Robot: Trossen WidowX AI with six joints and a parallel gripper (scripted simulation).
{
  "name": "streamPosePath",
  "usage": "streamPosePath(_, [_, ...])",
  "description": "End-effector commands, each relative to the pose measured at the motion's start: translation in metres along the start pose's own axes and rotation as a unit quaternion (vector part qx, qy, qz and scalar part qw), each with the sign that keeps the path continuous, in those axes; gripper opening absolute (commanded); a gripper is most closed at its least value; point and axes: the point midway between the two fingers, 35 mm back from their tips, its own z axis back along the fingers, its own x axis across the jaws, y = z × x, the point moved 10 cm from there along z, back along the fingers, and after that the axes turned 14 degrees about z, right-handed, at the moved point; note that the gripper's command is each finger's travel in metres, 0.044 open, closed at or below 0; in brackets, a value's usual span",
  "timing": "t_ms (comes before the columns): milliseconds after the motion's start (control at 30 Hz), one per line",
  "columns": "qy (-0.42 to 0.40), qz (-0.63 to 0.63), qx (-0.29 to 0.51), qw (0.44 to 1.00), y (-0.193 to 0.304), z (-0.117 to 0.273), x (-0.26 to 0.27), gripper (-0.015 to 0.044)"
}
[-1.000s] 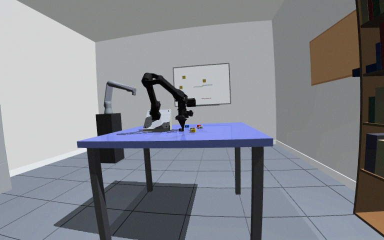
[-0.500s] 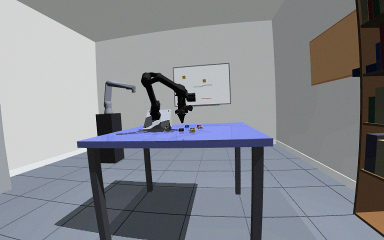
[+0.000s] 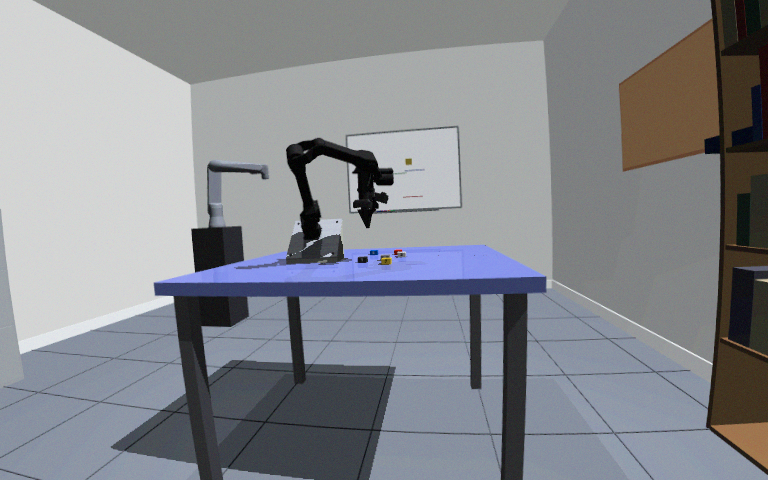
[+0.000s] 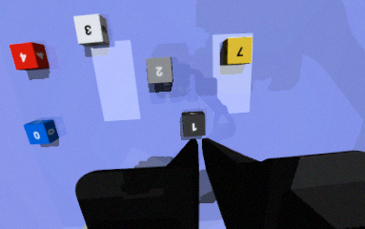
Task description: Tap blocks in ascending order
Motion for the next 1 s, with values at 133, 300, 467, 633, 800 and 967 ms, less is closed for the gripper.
streamPosePath(133, [-0.002, -0.005, -0.003, 1.000, -0.058, 0.002, 0.012, 0.0020])
streamPosePath(300, [-0.002, -0.005, -0.003, 1.000, -0.058, -0.001, 0.012, 0.0020])
streamPosePath(467, [-0.001, -0.005, -0.003, 1.000, -0.059, -0.069, 0.012, 0.0020])
streamPosePath(633, [0.000, -0.005, -0.003, 1.000, -0.058, -0.079, 0.012, 0.0020])
streamPosePath(800, [0.000, -0.005, -0.003, 1.000, -0.058, -0.081, 0.012, 0.0020])
streamPosePath(967, [0.000, -0.005, -0.003, 1.000, -0.058, -0.089, 0.012, 0.0020])
